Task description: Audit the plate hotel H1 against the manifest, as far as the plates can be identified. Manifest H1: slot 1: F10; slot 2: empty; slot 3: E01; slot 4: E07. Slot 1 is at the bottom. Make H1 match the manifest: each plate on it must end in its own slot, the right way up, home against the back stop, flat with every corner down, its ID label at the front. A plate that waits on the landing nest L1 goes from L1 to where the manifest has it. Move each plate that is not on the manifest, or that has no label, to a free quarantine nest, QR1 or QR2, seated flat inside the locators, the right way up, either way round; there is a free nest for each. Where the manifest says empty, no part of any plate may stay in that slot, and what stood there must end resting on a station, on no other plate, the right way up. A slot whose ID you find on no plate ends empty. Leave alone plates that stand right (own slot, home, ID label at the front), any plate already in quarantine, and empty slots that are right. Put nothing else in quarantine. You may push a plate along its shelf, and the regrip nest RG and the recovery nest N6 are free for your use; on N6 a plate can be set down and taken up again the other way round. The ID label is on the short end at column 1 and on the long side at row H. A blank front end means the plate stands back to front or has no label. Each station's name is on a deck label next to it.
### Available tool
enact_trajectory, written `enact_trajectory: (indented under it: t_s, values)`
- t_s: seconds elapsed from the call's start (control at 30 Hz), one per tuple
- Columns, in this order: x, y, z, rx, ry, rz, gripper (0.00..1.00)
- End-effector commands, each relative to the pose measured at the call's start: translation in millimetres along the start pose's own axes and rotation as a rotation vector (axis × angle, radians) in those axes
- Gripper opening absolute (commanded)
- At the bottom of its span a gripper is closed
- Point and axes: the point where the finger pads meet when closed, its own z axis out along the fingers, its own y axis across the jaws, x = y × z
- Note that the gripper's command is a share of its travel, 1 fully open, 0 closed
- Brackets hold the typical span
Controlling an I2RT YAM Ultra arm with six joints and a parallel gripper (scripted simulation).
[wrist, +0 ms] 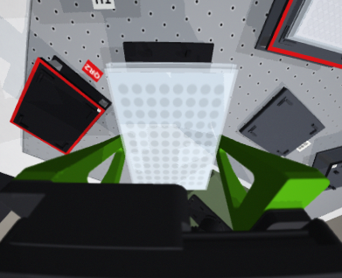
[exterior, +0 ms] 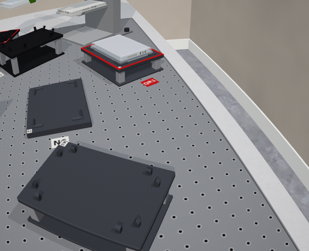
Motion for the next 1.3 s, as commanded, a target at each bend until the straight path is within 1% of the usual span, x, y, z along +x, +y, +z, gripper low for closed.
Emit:
enact_trajectory:
  t_s: [0.0, 0.2, 0.27, 0.6, 1.27]
  values:
    - [4.3, 2.5, -25.6, -0.008, 0.011, 0.011, 0.86]
    - [4.2, 2.4, -41.6, -0.008, 0.011, 0.011, 0.86]
    - [4.2, 2.4, -41.6, -0.008, 0.011, 0.011, 0.86]
    - [3.9, 2.2, -66.8, -0.008, 0.011, 0.011, 0.86]
    - [3.9, 2.2, -66.8, -0.008, 0.011, 0.011, 0.86]
